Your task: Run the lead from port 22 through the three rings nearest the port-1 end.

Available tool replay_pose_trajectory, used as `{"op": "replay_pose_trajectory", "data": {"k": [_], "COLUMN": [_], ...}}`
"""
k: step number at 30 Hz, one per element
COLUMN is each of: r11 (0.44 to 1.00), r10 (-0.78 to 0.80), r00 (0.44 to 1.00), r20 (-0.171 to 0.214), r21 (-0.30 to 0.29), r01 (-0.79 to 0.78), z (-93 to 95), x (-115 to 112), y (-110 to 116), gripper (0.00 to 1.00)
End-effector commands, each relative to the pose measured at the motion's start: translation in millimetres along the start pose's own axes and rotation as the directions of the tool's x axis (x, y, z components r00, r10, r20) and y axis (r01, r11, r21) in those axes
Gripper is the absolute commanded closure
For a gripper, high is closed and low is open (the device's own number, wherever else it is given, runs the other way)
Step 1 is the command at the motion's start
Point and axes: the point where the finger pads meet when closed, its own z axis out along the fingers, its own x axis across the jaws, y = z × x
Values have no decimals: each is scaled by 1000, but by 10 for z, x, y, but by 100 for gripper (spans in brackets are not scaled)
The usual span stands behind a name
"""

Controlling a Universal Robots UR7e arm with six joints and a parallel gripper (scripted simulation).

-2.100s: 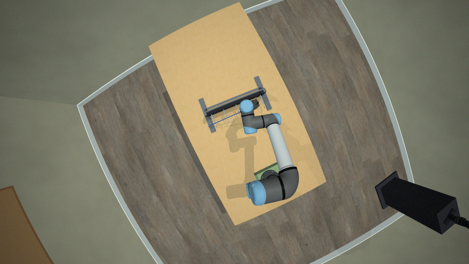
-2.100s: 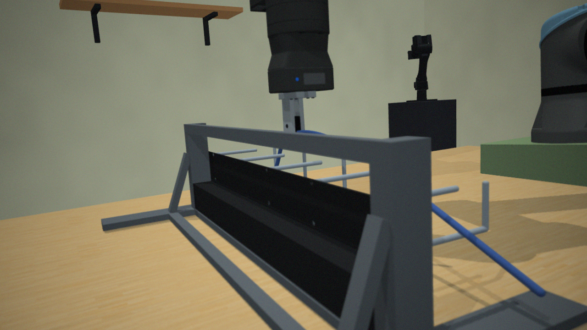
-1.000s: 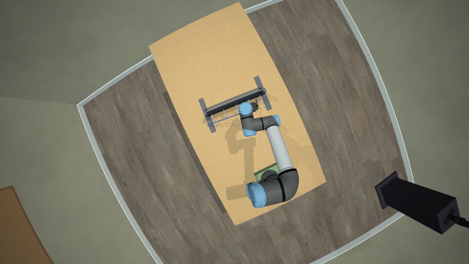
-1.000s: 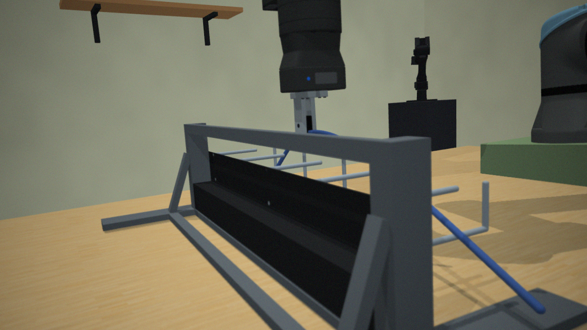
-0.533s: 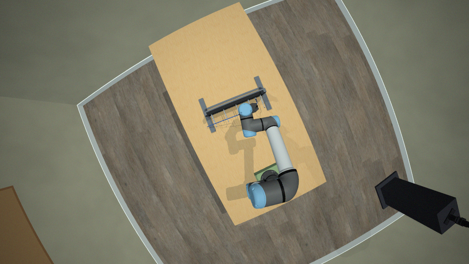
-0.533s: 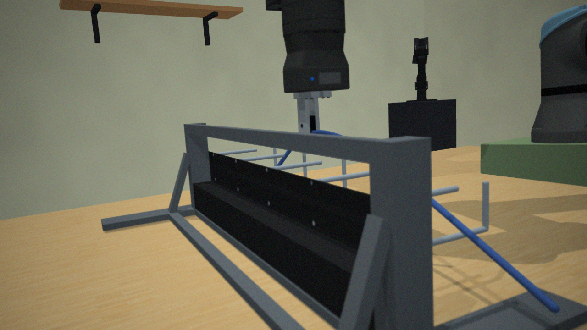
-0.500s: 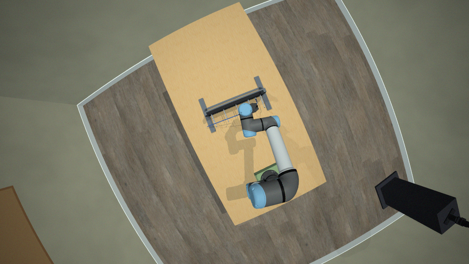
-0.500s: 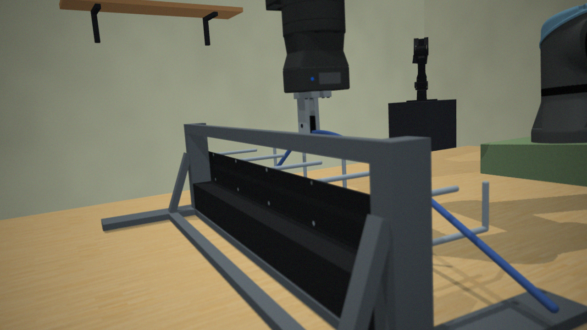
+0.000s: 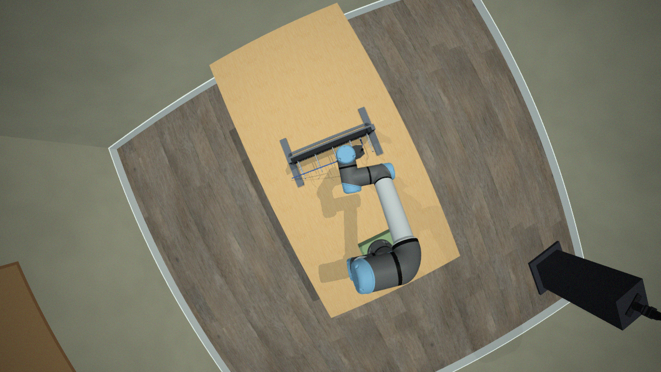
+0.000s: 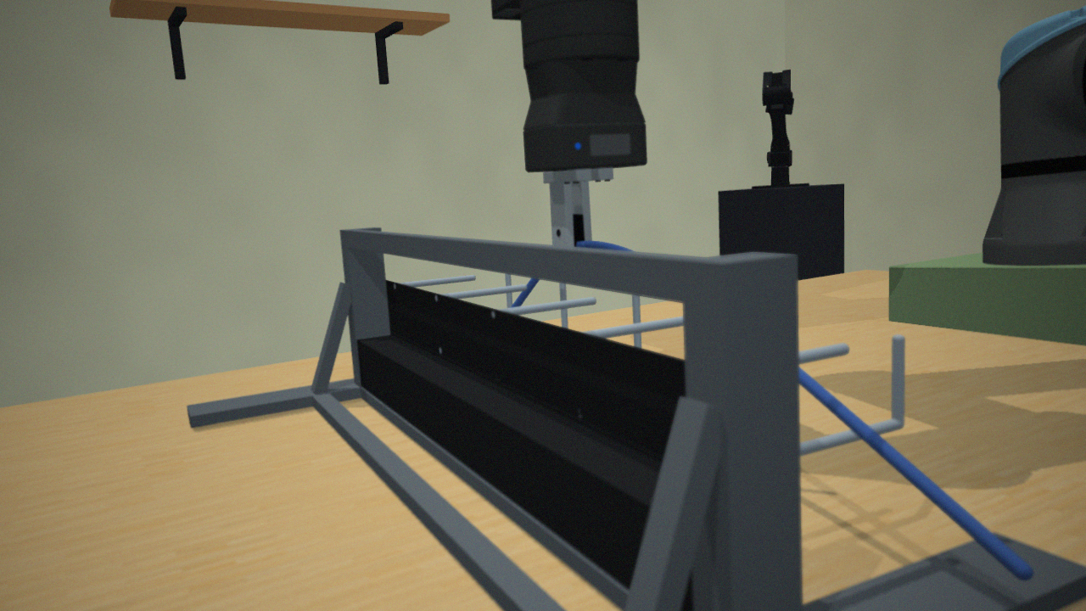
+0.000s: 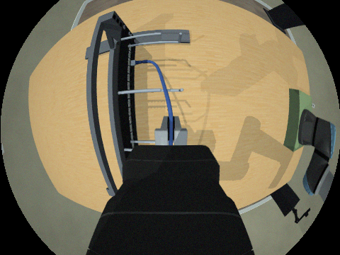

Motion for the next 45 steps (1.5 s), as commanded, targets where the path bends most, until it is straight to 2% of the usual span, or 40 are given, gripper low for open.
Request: {"op": "replay_pose_trajectory", "data": {"k": [1,25,45], "r11": [1000,1000,1000], "r10": [-2,-2,-2], "r00": [1000,1000,1000], "r20": [4,4,4], "r21": [-4,-4,-4], "r01": [2,2,2], "z": [-19,1,132], "x": [-9,-10,-10], "y": [23,23,23], "gripper": [100,100,100]}}
